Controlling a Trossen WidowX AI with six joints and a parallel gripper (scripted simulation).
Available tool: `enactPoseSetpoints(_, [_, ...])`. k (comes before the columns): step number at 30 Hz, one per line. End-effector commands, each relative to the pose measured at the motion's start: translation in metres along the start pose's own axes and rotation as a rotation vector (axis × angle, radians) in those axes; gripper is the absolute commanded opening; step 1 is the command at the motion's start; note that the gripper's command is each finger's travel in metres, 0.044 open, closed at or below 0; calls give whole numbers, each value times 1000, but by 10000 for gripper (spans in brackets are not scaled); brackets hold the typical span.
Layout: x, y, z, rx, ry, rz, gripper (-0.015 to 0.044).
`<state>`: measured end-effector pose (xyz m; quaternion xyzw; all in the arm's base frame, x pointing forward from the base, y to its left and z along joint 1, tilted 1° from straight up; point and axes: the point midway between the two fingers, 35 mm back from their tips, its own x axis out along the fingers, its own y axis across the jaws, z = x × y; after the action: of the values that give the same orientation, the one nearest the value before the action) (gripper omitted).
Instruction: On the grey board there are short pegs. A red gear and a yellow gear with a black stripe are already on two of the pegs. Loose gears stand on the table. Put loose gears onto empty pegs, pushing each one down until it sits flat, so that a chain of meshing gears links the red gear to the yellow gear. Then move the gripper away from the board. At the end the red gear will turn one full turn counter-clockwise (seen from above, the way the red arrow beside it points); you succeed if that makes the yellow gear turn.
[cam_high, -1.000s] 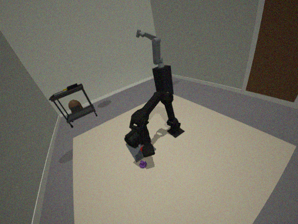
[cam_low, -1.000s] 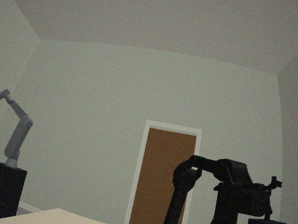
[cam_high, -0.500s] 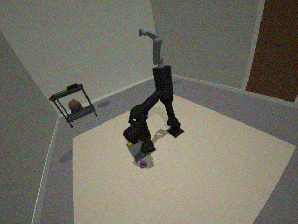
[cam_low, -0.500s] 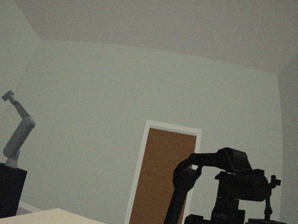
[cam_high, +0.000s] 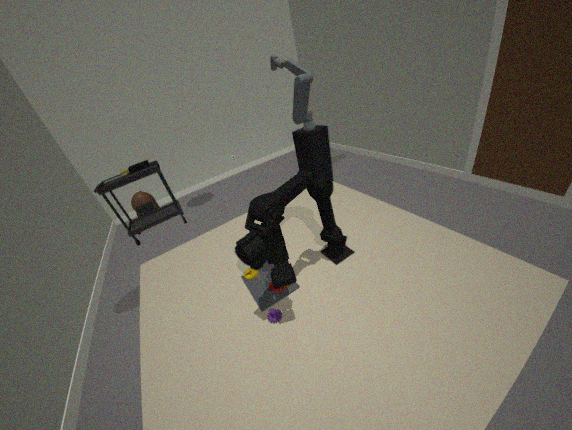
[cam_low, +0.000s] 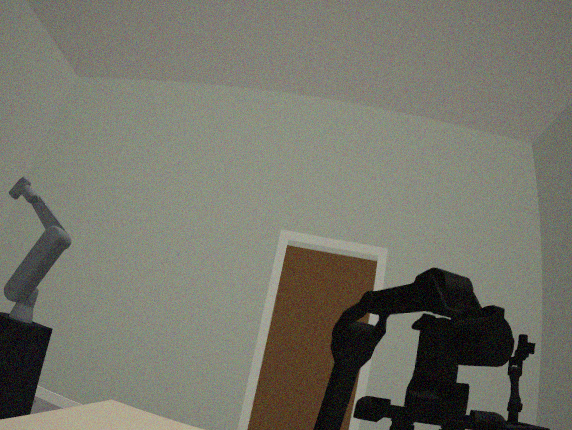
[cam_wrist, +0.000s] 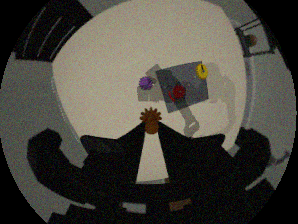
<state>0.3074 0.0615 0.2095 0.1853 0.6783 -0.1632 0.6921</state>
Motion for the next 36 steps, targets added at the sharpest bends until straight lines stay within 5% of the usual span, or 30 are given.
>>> enactPoseSetpoints(1, [4,-5,5,1,3,2,0])
enactPoseSetpoints(36, [44,-70,54,-6,-4,0,0])
